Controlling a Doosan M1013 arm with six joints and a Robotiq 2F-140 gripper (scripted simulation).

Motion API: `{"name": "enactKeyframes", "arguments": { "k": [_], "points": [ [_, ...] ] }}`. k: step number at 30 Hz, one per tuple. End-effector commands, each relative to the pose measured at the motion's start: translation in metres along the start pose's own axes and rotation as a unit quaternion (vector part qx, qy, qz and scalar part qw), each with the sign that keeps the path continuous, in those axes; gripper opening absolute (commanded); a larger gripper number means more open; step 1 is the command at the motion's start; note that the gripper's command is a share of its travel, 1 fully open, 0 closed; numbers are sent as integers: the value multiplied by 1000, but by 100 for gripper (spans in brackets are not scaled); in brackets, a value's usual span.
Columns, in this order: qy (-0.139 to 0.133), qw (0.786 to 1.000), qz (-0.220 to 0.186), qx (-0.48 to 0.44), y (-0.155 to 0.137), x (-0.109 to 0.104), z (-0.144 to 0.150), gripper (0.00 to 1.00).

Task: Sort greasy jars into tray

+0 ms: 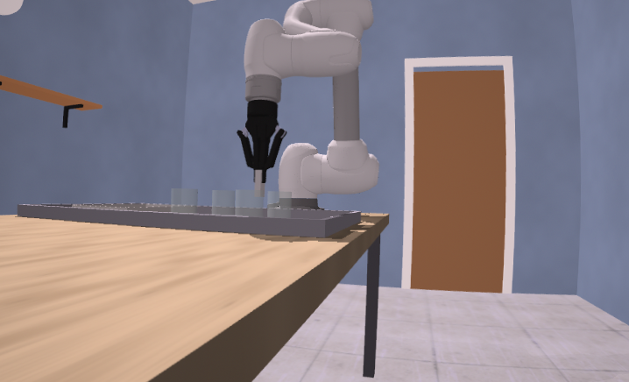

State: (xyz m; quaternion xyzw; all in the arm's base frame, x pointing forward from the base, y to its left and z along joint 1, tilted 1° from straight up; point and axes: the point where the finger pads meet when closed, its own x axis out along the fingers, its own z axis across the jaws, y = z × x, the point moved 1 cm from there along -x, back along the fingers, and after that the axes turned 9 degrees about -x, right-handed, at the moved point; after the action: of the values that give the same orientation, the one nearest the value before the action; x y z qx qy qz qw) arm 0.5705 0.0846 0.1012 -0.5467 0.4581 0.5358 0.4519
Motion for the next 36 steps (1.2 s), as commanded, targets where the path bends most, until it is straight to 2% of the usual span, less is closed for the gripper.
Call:
{"name": "enactKeyframes", "arguments": {
  "k": [1,36],
  "points": [
    [-1,1000,3,4,2,5,2,0],
    [-1,1000,3,4,-2,5,1,0]
  ]
}}
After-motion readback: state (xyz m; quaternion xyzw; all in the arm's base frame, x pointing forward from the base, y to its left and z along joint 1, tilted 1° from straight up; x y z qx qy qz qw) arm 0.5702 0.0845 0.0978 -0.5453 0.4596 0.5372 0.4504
